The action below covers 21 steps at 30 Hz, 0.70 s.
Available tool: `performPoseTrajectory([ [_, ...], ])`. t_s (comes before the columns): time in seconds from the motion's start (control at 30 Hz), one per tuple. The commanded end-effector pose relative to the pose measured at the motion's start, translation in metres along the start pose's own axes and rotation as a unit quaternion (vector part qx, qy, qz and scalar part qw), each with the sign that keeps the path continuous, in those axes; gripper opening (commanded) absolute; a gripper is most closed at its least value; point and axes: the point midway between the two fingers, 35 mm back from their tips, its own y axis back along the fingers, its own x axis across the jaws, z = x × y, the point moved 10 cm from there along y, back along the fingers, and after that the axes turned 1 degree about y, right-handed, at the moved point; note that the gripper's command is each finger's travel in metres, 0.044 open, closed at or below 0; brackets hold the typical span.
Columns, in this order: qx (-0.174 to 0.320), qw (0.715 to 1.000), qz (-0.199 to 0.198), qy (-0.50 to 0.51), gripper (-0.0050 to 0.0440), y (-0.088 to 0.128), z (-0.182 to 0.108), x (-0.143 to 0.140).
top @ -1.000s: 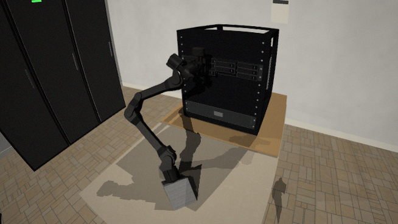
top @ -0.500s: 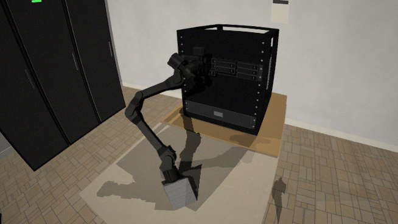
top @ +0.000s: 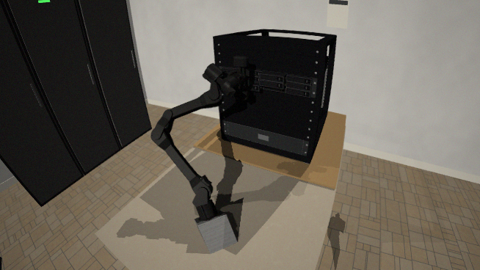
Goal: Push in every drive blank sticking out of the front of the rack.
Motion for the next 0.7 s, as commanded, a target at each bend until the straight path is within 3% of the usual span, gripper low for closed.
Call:
performPoseTrajectory([
  [0.0, -0.003, 1.000, -0.005, 0.007, -0.0050, -0.0025, 0.0042, -0.0041],
  [0.67, -0.003, 1.000, -0.005, 0.007, -0.0050, -0.0055, 0.0038, -0.0039],
])
